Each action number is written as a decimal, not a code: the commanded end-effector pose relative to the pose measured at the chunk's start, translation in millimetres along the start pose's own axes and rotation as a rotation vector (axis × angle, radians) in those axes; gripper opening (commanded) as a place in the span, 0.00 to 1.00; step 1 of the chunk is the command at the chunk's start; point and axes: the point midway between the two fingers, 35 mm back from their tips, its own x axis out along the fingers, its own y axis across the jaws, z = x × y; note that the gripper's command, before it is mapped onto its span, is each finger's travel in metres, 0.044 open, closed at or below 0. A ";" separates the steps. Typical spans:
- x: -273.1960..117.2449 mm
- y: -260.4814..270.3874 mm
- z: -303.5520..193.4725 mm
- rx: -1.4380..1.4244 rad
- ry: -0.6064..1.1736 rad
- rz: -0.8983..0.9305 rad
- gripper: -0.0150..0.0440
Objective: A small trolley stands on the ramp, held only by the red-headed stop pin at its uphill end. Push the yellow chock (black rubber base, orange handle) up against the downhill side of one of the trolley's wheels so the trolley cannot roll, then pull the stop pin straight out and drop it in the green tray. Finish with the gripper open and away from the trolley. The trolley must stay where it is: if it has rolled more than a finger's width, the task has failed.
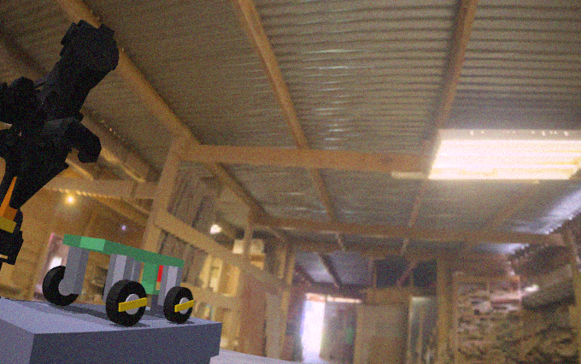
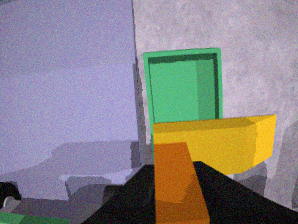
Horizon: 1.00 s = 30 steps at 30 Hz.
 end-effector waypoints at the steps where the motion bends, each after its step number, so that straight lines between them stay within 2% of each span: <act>1: 2.1 6.8 17.0 -0.003 0.003 0.001 0.25; 7: 3.1 10.4 27.1 0.043 0.005 0.000 0.25; 30: 3.4 10.7 29.6 0.857 0.051 -0.033 0.25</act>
